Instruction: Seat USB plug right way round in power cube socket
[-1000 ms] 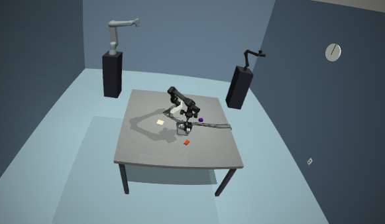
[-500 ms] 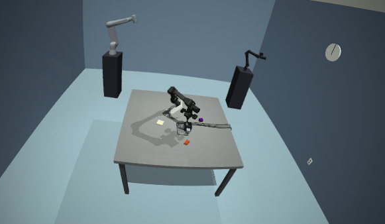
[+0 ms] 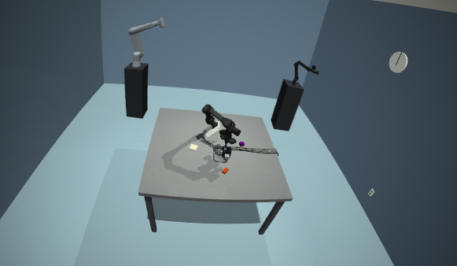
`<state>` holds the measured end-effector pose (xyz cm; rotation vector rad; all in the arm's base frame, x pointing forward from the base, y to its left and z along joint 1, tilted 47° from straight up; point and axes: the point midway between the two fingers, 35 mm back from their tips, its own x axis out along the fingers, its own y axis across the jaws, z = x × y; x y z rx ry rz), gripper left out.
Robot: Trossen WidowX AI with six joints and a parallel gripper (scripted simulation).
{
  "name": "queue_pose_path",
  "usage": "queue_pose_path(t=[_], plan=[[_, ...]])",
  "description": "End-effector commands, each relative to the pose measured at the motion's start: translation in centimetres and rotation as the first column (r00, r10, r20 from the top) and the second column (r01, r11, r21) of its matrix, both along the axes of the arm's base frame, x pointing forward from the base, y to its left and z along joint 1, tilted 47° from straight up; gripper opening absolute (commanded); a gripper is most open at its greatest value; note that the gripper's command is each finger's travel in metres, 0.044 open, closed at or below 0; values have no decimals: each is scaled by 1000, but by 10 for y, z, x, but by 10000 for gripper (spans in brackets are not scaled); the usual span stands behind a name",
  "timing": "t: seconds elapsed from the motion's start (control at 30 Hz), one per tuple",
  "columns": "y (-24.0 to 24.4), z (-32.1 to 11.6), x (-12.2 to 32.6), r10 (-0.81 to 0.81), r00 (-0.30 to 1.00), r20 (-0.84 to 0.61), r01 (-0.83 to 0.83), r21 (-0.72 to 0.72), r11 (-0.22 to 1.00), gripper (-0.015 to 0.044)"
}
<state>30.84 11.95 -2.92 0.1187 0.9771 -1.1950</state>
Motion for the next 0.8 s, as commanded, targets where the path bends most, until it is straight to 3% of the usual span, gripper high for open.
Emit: queue_pose_path(t=[0.0,0.53,0.77], plan=[[0,0,0,-77,994,80,77,6,997,0],[0,0,0,-352,863,364,346,82,935,0],[0,0,0,-375,842,388,369,93,925,0]])
